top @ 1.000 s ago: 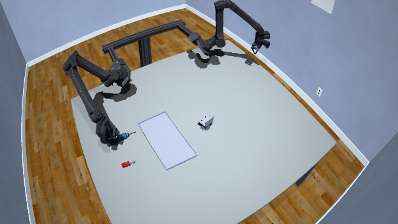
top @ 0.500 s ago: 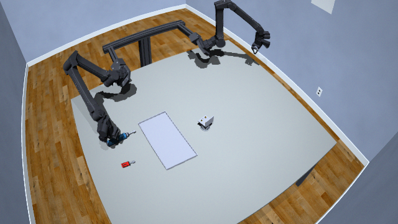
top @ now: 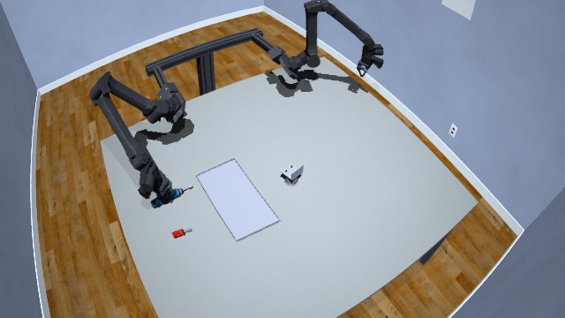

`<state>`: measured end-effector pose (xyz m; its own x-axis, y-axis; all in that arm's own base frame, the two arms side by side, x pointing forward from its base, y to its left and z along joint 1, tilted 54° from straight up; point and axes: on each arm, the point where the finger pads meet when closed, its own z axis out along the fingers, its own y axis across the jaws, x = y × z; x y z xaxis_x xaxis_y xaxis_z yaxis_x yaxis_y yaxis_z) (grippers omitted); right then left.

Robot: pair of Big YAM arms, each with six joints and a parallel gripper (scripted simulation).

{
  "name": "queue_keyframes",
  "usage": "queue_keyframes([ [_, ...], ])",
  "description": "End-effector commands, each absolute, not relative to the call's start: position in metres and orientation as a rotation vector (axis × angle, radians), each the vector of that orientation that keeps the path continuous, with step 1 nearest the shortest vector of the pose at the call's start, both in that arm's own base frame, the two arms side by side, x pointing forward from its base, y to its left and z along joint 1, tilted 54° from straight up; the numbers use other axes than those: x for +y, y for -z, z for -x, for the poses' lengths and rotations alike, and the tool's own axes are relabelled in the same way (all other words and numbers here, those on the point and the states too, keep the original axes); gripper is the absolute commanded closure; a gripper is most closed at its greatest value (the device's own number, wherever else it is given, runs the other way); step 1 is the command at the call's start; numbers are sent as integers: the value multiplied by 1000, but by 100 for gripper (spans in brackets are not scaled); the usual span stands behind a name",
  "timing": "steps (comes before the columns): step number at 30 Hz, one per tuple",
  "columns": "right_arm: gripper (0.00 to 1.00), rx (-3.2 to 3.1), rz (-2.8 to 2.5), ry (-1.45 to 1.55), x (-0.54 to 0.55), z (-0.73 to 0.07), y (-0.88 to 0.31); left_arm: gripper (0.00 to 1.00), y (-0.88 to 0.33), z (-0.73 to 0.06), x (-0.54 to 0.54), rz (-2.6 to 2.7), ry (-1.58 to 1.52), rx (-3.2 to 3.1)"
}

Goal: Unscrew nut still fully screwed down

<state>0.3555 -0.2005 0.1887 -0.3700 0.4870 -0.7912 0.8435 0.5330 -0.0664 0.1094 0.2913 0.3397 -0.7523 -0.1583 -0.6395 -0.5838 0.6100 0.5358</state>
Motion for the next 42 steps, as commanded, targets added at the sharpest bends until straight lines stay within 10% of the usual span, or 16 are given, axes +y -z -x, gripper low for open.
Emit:
queue_keyframes([
  [1, 35, 1925, -1132, 569, -205, -360, -211, 0, -355, -109, 291, 576, -1057, 2265],
  [42, 35, 1531, -1550, 346, -207, -337, -185, 0, -355, -109, 291, 576, -1057, 2265],
])
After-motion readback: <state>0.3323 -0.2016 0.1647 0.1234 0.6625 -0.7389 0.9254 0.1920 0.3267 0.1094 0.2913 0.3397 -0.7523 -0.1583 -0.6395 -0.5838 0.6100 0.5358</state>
